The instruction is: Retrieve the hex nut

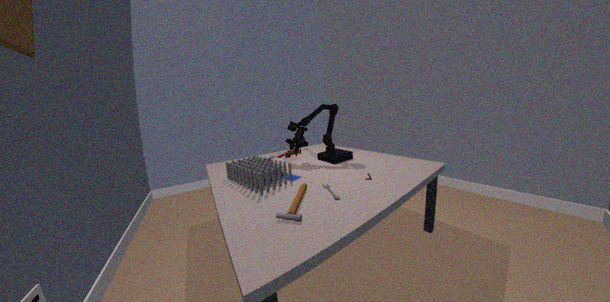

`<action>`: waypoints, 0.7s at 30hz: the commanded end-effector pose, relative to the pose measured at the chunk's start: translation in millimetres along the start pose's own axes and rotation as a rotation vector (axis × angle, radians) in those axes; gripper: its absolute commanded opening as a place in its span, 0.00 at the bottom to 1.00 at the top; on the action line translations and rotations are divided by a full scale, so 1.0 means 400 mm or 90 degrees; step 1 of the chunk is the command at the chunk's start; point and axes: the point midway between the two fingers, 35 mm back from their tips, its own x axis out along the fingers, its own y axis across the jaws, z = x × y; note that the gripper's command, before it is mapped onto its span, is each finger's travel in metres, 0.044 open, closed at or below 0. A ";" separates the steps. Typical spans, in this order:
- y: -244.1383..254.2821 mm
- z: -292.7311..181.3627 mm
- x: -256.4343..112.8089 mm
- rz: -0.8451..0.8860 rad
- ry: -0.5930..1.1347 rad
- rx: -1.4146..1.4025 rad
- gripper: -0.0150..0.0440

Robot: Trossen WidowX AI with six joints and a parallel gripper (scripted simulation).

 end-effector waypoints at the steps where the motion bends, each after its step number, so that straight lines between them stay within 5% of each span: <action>1: -0.008 0.040 0.047 -0.002 -0.002 0.005 0.25; 21: -0.034 0.115 0.134 -0.002 -0.002 0.004 0.25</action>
